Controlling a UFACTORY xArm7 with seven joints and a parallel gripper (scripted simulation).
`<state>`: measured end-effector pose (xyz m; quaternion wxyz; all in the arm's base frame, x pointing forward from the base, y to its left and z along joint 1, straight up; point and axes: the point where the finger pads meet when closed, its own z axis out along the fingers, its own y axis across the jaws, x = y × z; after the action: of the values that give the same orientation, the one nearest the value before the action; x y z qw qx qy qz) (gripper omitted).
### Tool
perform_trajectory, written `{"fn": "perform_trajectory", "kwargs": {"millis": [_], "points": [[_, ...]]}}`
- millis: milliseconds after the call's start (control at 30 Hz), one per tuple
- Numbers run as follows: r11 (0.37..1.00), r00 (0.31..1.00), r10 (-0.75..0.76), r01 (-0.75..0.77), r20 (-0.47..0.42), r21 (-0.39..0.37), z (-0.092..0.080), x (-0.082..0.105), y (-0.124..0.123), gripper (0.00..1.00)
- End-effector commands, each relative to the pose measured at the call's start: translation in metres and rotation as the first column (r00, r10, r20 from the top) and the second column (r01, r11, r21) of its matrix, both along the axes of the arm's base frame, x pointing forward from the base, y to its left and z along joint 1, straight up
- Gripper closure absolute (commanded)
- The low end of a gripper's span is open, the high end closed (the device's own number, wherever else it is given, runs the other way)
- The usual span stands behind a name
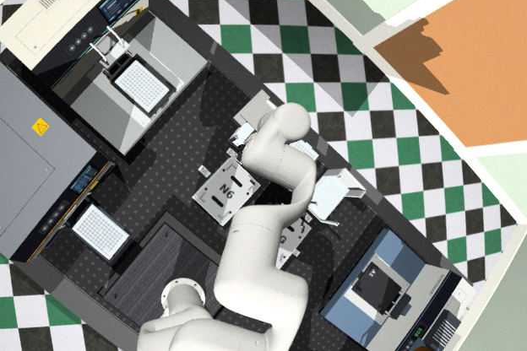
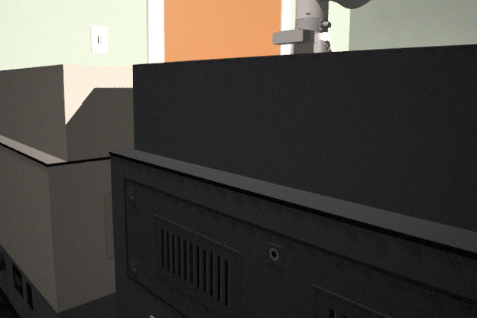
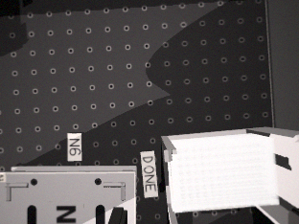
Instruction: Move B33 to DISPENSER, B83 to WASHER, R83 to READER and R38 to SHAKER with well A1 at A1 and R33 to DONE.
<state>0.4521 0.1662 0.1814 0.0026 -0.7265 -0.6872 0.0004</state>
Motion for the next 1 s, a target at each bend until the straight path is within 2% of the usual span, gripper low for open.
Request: {"fn": "perform_trajectory", "kwargs": {"millis": [0,33,233,300,500,633,800,867,967], "points": [[0.996,0.996,-0.087,0.087,0.011,-0.005,0.002,-0.004,0.012,0.00],[0.996,0.996,-0.087,0.087,0.011,-0.005,0.002,-0.005,0.015,0.00],[0.947,0.947,-0.321,0.321,0.011,-0.003,0.002,-0.012,0.033,0.00],[0.947,0.947,-0.321,0.321,0.011,-0.003,0.002,-0.012,0.033,0.00],[0.844,0.844,-0.537,0.537,0.011,-0.002,0.002,-0.020,0.052,0.00],[0.834,0.834,-0.552,0.552,0.010,-0.002,0.002,-0.025,0.063,0.00],[0.708,0.708,-0.706,0.706,0.010,0.000,0.001,-0.031,0.079,0.00],[0.708,0.708,-0.706,0.706,0.010,0.000,0.001,-0.031,0.079,0.00],[0.642,0.642,-0.766,0.766,0.010,0.000,0.001,-0.035,0.088,0.00]]}}
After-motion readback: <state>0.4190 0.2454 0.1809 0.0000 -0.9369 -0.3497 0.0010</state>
